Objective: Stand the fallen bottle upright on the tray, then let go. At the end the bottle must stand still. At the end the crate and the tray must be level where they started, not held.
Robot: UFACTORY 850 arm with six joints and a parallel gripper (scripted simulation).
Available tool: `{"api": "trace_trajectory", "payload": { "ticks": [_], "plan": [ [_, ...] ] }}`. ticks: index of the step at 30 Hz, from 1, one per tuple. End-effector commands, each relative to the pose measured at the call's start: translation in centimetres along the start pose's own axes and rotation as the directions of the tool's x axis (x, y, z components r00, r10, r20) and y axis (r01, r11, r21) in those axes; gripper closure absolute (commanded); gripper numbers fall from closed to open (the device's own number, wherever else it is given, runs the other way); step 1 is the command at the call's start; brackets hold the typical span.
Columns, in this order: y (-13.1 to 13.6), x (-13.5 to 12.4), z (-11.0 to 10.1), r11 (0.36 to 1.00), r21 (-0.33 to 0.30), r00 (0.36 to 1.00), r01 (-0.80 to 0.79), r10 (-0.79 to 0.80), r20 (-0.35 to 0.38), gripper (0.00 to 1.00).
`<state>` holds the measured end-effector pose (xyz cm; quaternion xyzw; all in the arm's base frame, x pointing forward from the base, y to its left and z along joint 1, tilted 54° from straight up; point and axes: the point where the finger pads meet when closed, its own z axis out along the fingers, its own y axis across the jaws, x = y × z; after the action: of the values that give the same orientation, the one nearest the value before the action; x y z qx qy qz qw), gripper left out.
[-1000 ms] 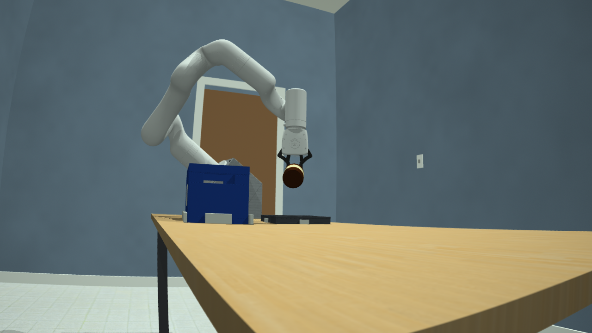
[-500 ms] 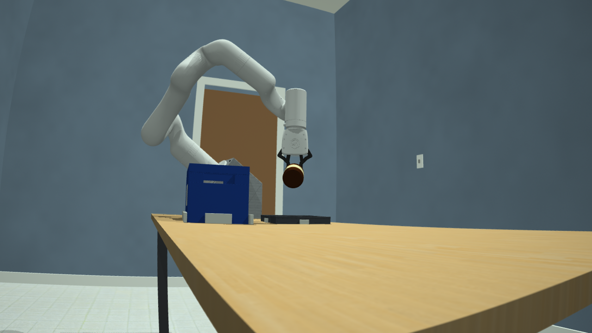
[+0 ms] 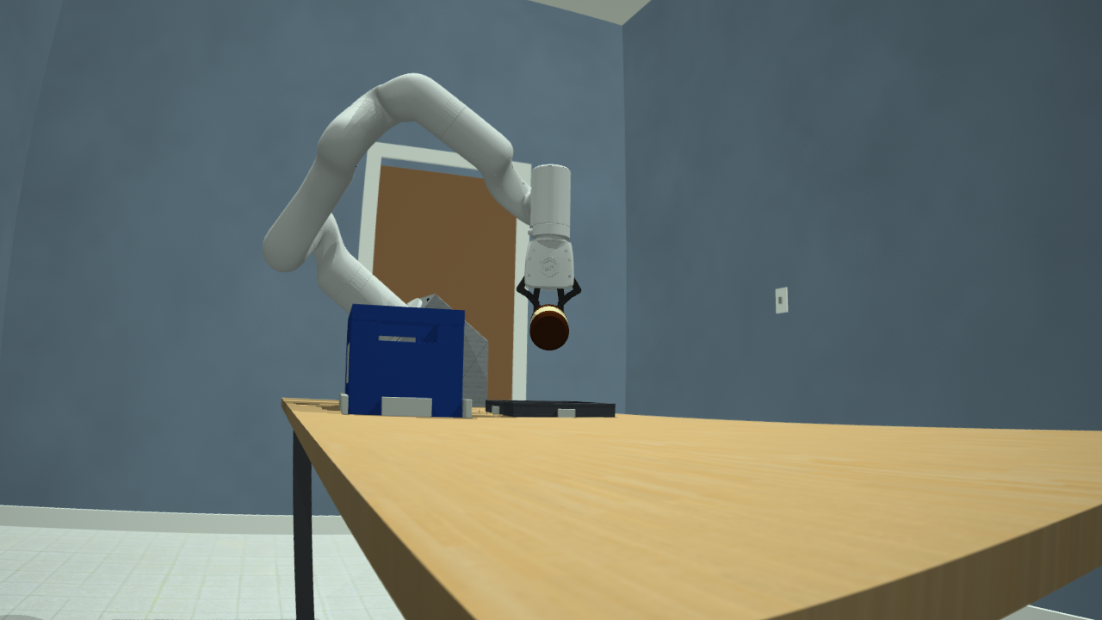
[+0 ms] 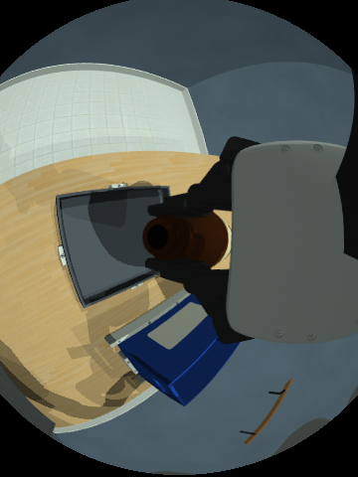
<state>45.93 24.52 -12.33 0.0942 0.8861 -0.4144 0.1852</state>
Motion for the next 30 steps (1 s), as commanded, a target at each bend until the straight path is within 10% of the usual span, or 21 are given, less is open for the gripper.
{"api": "trace_trajectory", "payload": {
  "ticks": [1, 30],
  "plan": [
    [0.05, -0.05, -0.1, 0.997, -0.001, 0.997, 0.071, -0.071, 0.0, 1.0],
    [0.05, -0.05, -0.1, 0.98, -0.001, 0.98, 0.201, -0.201, 0.0, 1.0]
  ]
}}
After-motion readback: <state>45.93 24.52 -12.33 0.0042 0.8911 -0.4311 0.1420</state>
